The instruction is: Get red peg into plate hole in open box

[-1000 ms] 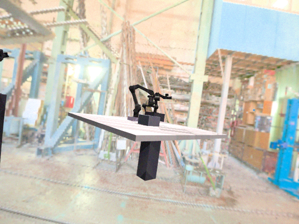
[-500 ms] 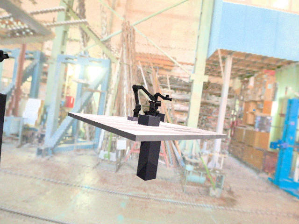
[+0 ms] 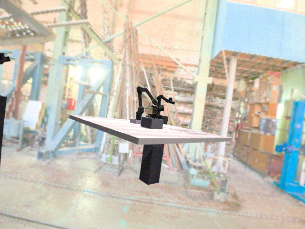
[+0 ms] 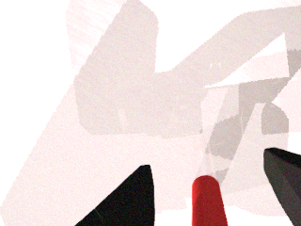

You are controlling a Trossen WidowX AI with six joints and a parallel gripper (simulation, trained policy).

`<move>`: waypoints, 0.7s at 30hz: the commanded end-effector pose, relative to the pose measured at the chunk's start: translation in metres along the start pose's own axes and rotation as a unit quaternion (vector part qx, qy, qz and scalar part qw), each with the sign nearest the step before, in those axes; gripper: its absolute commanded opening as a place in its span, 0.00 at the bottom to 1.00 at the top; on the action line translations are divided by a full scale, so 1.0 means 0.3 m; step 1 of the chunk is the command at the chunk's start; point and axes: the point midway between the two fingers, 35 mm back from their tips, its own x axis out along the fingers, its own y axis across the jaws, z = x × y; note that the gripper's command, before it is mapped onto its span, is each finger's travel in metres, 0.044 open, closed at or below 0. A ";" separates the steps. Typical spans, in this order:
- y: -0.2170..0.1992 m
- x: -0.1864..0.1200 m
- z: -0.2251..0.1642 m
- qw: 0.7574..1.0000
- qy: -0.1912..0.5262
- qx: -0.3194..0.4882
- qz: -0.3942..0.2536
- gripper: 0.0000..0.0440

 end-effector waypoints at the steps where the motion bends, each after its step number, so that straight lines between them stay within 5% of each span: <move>1: 0.007 0.001 -0.007 1.000 0.016 0.005 -0.002 0.31; 6: 0.006 0.003 -0.008 0.999 0.034 0.007 -0.010 0.02; 21: 0.099 -0.163 0.125 0.999 -0.030 -0.034 0.024 0.00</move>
